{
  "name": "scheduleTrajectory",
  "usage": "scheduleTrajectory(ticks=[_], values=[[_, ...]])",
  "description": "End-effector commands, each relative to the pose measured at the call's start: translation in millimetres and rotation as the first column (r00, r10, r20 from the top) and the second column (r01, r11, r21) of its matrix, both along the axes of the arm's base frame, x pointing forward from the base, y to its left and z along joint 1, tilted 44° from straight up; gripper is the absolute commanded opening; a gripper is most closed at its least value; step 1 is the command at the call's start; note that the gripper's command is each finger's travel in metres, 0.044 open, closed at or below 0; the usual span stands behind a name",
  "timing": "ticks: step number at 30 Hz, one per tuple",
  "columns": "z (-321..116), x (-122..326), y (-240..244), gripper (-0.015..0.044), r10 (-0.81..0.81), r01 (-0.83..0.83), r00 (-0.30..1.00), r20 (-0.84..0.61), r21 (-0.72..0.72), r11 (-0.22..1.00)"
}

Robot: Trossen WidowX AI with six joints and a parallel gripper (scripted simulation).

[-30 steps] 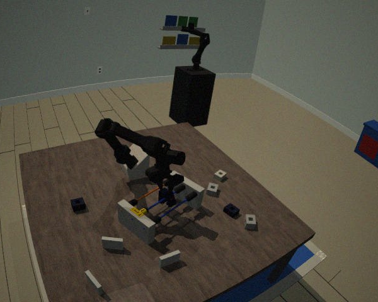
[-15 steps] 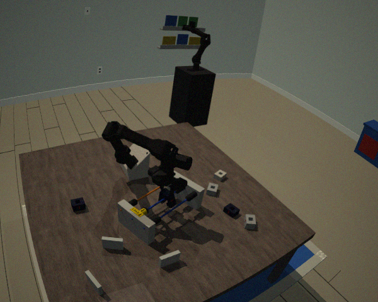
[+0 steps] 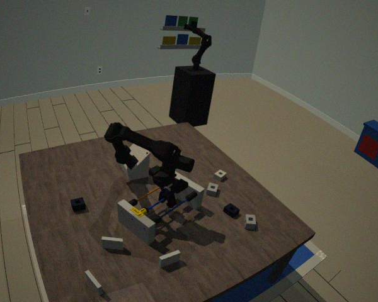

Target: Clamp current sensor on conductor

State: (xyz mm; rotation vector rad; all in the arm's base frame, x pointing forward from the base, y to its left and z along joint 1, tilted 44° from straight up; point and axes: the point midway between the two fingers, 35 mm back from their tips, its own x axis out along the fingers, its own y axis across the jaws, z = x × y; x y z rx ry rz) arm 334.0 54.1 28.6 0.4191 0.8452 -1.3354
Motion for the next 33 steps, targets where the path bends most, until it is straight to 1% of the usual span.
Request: scheduleTrajectory(ticks=[1,6,14,17,18,33], values=[[0,0,0,0.0315,0.006,-0.006,1.000,-0.001,0.000,1.000],[0,0,0,0.0440,0.006,-0.006,1.000,-0.001,0.000,1.000],[-2,0,-1,0.0440,0.004,-0.004,1.000,-0.002,-0.001,1.000],[-28,1,-22,0.0440,-0.012,0.012,1.000,-0.009,-0.007,1.000],[-30,1,-25,0.0440,-0.014,0.014,1.000,-0.010,-0.007,1.000],[-41,1,-35,0.0440,-0.014,0.014,1.000,-0.010,-0.008,1.000]])
